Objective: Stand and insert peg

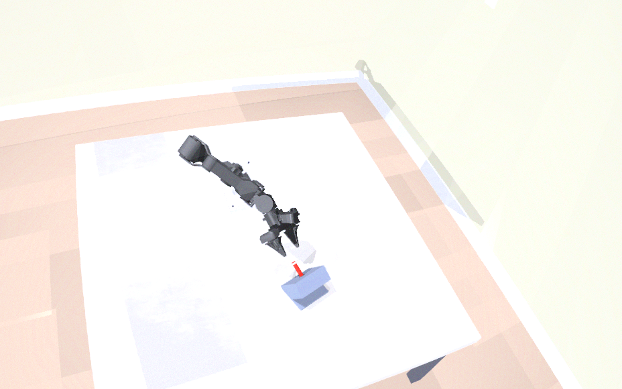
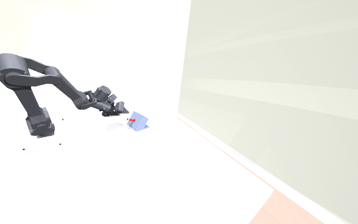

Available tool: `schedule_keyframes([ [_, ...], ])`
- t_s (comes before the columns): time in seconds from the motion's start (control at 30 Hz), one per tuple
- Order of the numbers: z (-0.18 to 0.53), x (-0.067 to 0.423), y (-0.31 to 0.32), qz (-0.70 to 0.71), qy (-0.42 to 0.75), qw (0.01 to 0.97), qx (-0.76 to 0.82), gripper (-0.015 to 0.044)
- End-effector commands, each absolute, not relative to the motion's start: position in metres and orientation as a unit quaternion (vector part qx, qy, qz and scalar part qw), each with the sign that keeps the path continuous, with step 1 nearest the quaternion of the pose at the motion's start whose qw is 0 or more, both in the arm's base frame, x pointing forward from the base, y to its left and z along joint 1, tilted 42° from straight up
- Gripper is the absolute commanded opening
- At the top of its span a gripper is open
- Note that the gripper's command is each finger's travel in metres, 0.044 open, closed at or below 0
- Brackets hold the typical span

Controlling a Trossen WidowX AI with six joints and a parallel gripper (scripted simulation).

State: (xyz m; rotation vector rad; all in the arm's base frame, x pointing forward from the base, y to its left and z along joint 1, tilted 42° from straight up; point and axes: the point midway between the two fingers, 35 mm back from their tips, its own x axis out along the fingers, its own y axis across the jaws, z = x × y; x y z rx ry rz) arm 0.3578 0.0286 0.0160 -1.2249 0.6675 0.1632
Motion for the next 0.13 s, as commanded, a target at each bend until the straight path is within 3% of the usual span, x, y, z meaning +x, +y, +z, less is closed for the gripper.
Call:
schedule_keyframes([
  [0.0,0.0179,0.3530,0.0287,0.073,0.310,0.763,-0.563,0.0440],
  [0.1,0.0197,0.3510,0.0298,0.073,0.310,0.763,-0.563,0.0440],
])
